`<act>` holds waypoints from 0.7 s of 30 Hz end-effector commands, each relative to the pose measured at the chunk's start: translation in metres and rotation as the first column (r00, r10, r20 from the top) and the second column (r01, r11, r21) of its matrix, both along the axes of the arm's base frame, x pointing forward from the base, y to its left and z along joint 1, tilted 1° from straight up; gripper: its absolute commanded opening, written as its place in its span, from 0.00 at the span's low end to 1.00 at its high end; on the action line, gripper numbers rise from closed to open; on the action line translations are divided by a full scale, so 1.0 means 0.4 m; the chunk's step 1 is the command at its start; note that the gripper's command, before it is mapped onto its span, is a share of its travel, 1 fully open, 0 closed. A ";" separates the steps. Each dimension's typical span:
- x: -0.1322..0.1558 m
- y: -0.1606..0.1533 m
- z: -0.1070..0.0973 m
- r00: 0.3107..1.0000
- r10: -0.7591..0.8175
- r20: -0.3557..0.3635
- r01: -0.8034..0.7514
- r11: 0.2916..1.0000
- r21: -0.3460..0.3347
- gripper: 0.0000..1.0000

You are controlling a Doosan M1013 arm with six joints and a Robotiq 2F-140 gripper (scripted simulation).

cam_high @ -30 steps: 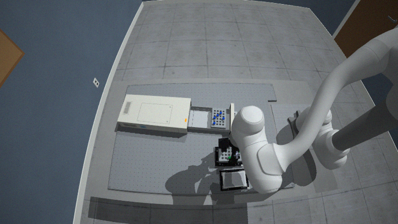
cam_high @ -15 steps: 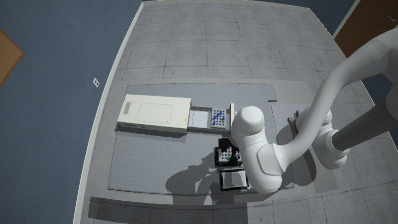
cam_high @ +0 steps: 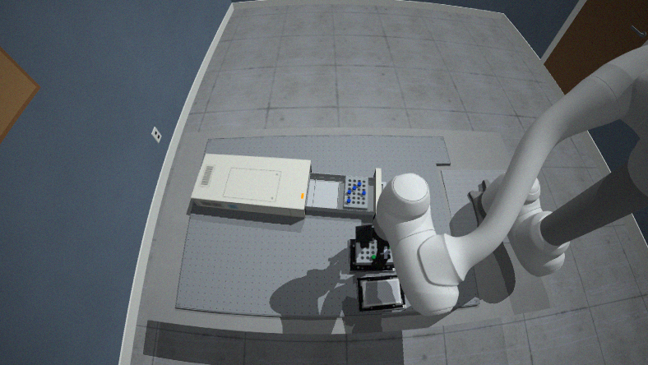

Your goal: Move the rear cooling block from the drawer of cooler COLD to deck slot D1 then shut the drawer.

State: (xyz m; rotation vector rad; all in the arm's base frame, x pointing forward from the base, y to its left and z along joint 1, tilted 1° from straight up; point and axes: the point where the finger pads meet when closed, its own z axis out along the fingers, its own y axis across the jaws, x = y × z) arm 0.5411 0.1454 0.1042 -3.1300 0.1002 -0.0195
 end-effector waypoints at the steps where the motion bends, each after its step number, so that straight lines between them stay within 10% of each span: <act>1: 0.001 0.001 0.002 1.000 0.000 0.001 0.000 1.000 0.001 0.10; 21: 0.001 0.001 -0.005 1.000 0.000 0.001 0.000 1.000 0.001 0.10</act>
